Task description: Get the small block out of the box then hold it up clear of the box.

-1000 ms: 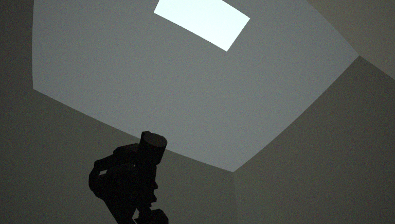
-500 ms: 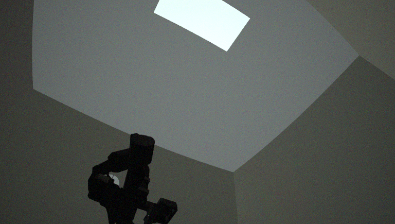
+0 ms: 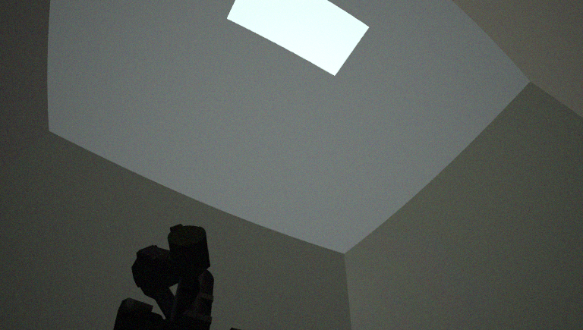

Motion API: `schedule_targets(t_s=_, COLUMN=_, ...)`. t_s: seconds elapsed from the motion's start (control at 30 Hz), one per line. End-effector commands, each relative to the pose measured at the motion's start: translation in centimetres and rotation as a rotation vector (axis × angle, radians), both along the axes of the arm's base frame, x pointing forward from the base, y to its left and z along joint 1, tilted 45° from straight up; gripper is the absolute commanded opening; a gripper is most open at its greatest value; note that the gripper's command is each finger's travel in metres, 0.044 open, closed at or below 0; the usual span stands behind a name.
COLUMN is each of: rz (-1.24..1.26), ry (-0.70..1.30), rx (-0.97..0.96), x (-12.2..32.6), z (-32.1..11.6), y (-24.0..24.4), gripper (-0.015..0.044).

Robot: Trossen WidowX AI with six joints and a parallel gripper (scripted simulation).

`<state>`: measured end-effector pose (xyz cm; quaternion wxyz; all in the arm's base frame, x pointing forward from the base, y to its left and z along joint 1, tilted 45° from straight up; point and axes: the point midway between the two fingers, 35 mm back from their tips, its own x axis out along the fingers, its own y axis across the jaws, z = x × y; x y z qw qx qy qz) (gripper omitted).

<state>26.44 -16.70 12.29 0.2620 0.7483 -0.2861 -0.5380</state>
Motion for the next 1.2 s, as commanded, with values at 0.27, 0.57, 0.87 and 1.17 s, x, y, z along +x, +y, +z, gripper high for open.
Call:
schedule_targets(t_s=0.27, rz=0.004, ry=0.012, rx=-0.004, x=-1.1, z=-2.8, y=-2.4, gripper=0.0285)
schedule_targets(t_s=0.57, rz=0.003, ry=0.012, rx=-0.002, x=-1.2, z=-3.8, y=-3.4, gripper=0.0285)
schedule_targets(t_s=0.87, rz=0.003, ry=0.012, rx=-0.002, x=-1.4, z=-4.8, y=-4.4, gripper=0.0285)
schedule_targets(t_s=1.17, rz=0.004, ry=0.012, rx=-0.004, x=-1.7, z=-5.8, y=-5.4, gripper=0.0285)
